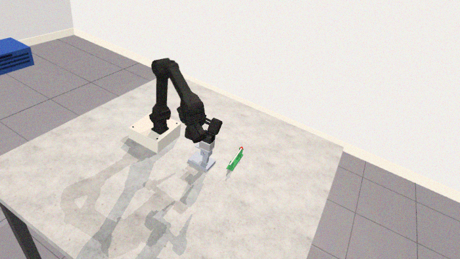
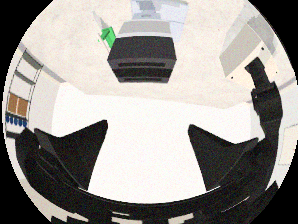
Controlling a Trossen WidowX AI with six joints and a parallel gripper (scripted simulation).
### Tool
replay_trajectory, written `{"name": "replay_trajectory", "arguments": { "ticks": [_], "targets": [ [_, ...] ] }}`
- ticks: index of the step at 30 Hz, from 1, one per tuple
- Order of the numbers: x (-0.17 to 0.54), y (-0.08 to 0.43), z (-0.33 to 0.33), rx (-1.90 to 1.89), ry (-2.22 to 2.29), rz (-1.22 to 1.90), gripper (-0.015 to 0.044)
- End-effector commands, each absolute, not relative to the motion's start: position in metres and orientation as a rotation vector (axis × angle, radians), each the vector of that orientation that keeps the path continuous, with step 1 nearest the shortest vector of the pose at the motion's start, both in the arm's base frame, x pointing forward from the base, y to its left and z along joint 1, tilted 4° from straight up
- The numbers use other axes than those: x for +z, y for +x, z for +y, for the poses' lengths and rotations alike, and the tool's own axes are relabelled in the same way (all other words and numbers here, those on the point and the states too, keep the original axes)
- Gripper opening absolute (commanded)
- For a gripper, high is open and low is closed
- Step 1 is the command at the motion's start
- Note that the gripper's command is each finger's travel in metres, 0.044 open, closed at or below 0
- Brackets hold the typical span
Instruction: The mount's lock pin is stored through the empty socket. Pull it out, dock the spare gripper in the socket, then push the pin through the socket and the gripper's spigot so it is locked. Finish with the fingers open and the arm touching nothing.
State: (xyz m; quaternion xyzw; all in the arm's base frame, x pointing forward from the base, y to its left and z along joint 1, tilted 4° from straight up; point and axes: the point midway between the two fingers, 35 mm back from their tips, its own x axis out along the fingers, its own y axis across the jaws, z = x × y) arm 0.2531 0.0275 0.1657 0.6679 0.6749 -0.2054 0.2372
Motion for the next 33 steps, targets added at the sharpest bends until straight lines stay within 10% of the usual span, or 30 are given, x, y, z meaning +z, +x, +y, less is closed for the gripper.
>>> {"name": "replay_trajectory", "arguments": {
  "ticks": [1, 14, 24, 33],
  "targets": [
    [0.175, 0.253, 0.029, -0.561, 1.847, 1.825, 0.044],
    [0.178, 0.252, 0.03, -0.567, 1.847, 1.808, 0.044],
    [0.18, 0.204, 0.119, -0.561, 1.858, 1.812, 0.018],
    [0.173, 0.217, 0.12, -0.406, 1.576, 1.782, 0.018]
  ]
}}
